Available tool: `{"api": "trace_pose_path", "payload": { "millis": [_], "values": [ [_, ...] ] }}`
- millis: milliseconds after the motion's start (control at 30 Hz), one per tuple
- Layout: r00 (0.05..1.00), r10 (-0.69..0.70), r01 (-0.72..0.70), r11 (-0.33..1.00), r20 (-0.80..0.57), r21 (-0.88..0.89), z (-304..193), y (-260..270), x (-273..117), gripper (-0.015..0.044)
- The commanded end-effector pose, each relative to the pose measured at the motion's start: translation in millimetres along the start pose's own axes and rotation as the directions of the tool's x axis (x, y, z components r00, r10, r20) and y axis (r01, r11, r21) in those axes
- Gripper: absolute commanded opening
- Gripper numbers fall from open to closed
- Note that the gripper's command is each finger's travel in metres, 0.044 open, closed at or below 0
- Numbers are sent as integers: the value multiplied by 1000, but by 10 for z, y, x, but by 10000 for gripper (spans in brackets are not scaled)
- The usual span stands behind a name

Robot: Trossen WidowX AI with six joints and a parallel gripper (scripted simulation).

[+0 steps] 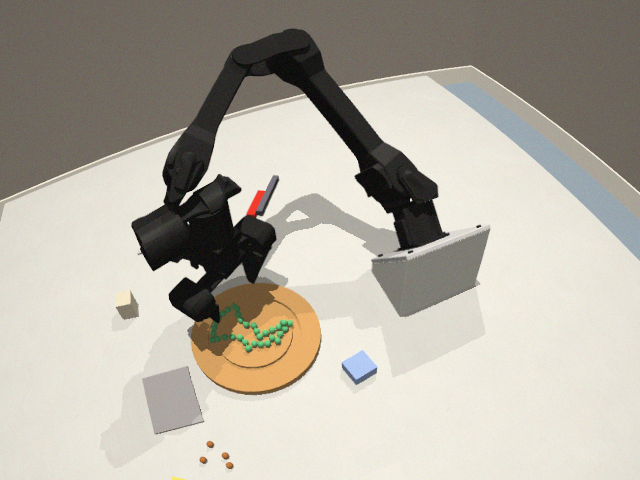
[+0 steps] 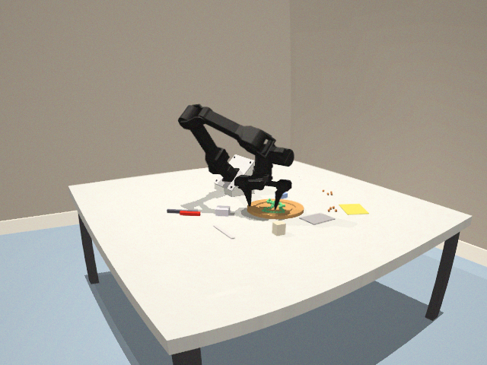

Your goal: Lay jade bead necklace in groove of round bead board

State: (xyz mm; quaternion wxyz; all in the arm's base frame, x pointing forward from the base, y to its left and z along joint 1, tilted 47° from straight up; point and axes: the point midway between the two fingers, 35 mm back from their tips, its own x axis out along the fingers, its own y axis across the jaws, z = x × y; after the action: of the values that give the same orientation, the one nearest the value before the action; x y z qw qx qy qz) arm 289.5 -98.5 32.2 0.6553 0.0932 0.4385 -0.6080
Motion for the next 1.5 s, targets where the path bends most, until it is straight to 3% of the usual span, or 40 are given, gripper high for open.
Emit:
{"api": "trace_pose_path", "payload": {
  "millis": [0,300,367,467,600,700,1467],
  "values": [
    [1000,0,0,1000,0,3,0,-1,-3,440],
    [1000,0,0,1000,0,3,0,-1,-3,440],
    [1000,0,-1,999,-1,-53,-13,46,-27,387],
    [1000,3,-4,957,-3,-291,-80,244,-129,309],
    [1000,4,-5,803,-4,-595,-210,511,-275,204],
    [1000,4,-5,722,-3,-692,-267,605,-328,125],
    [1000,10,-8,727,-2,-686,-256,614,-160,120]
  ]
}}
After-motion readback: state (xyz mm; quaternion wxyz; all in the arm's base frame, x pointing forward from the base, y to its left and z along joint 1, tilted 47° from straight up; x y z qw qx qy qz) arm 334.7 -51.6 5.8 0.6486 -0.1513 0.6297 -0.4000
